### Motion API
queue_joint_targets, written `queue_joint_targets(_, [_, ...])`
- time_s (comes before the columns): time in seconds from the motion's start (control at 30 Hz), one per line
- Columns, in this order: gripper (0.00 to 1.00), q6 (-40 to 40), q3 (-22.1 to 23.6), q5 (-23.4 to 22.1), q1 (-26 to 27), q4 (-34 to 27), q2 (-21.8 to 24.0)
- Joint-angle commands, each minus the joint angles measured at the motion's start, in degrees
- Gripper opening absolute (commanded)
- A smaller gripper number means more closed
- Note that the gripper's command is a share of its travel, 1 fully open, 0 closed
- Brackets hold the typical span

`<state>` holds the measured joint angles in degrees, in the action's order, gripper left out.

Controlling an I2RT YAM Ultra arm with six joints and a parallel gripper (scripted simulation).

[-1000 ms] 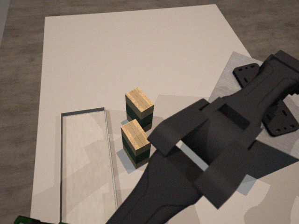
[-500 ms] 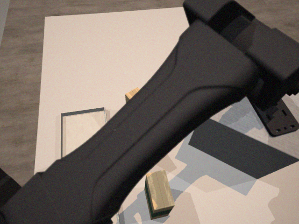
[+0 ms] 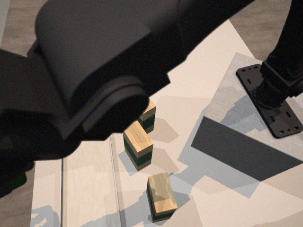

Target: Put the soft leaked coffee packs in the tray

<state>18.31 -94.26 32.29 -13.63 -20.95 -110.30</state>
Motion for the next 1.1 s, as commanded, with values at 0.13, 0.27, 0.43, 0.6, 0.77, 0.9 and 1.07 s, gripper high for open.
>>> queue_joint_targets(0.13, [1.00,-4.86,6.52,-8.00,2.65,5.71,10.12])
queue_joint_targets(0.27, [1.00,-9.15,14.33,-14.78,5.84,9.47,22.42])
queue_joint_targets(0.43, [1.00,-11.40,20.55,-19.96,8.24,13.26,30.78])
queue_joint_targets(0.6, [1.00,-15.68,28.66,-26.91,11.46,17.10,43.51])
queue_joint_targets(0.77, [1.00,-18.02,33.78,-31.22,13.49,20.24,50.52])
queue_joint_targets(0.9, [1.00,-23.58,35.84,-32.21,17.26,15.15,45.33])
queue_joint_targets(1.07, [1.00,-28.23,34.40,-33.36,21.15,11.46,39.53])
